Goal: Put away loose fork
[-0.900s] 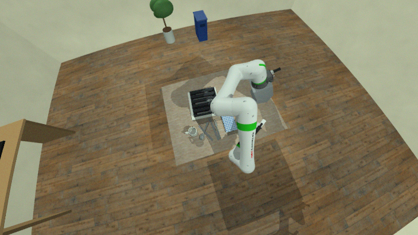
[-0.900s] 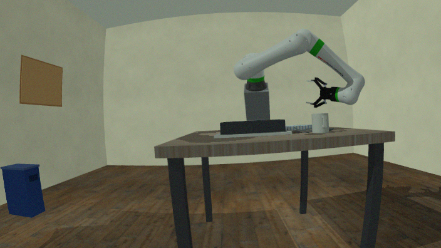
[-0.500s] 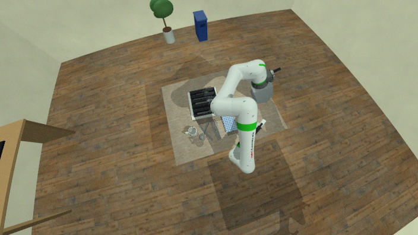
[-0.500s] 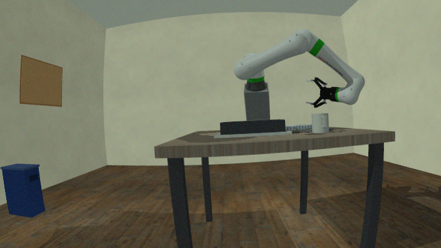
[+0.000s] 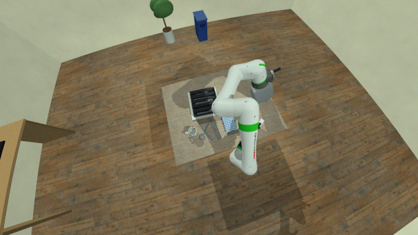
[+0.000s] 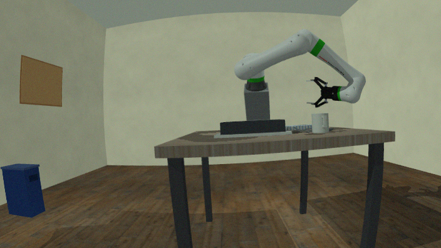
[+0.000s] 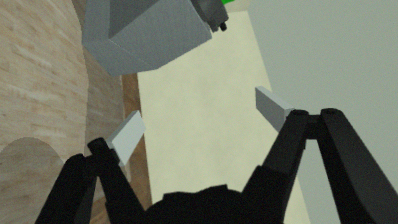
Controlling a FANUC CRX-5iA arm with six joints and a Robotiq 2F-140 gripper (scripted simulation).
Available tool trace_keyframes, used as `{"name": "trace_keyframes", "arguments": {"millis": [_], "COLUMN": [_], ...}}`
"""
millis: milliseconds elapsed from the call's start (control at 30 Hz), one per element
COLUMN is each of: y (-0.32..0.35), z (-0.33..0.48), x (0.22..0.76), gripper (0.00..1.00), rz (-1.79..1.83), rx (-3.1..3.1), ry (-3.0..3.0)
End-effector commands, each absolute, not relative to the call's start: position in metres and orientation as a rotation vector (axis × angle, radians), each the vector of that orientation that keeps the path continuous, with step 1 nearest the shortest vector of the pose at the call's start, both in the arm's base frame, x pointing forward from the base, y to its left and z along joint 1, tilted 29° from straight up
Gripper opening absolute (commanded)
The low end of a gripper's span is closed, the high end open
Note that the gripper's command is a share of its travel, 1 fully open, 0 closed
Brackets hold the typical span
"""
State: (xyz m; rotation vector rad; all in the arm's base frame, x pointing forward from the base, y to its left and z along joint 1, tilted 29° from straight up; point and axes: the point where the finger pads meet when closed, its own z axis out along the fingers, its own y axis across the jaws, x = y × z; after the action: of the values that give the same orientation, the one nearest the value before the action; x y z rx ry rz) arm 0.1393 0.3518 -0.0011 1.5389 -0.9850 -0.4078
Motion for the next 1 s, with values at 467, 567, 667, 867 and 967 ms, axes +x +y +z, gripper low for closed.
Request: {"name": "trace_keyframes", "arguments": {"millis": [467, 567, 667, 867, 967], "y": [0.333, 0.329, 0.326, 0.314, 0.314], "z": [0.021, 0.024, 0.028, 0.041, 0.041], "x": [0.217, 0.23, 0.243, 0.29, 0.29], "gripper": [1.0, 1.0, 1.0, 1.0, 1.0], "rz": [-0.219, -0.186, -0.149, -0.033, -0.019], "rx": [1.889, 1.935, 1.981, 2.093, 2.107], "ry": [-0.385, -0.285, -0.172, 0.182, 0.222]}}
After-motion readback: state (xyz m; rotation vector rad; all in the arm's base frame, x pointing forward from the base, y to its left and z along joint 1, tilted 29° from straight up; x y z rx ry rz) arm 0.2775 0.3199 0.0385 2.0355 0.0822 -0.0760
